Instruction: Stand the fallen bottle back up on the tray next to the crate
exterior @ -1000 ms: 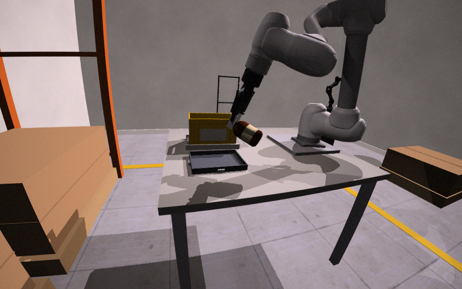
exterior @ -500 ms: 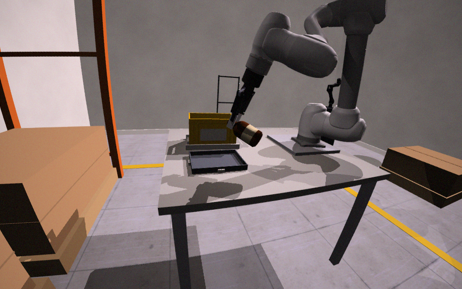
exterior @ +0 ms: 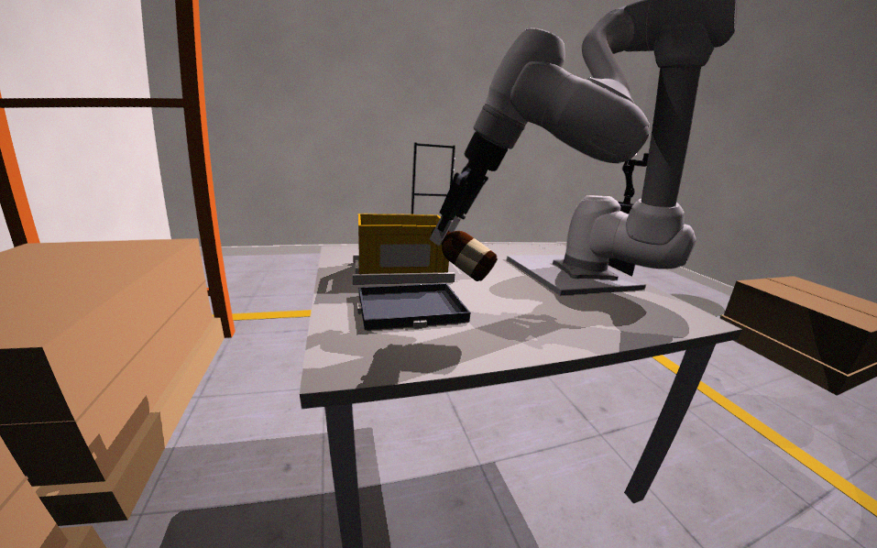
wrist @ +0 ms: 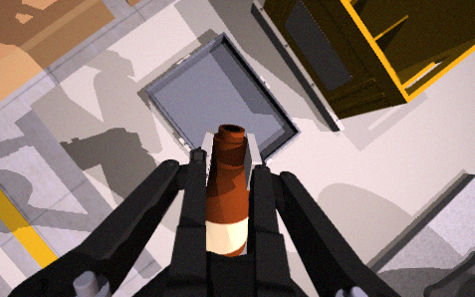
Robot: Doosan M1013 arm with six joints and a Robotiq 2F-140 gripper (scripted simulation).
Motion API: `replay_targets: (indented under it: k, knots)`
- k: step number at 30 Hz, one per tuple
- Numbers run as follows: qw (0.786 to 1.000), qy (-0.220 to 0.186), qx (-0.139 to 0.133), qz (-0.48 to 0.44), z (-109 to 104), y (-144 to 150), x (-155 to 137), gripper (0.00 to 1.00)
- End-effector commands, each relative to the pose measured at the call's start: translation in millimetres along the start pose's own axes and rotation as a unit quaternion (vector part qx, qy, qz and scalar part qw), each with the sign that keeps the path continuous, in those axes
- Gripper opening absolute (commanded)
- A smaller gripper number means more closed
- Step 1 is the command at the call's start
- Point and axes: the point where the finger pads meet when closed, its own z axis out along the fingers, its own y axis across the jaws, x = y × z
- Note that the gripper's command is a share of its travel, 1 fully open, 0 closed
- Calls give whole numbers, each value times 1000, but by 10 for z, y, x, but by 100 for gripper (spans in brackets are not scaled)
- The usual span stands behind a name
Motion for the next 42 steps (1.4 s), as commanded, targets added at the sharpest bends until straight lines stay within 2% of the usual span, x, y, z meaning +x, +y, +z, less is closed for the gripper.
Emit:
replay_targets:
  k: [1,13,42]
  knots:
    - [1000,10,0,0,-1,1,-3,10]
    - [999,43,3,0,-14,-11,-13,10]
    - [999,48,3,0,-17,-14,-15,10]
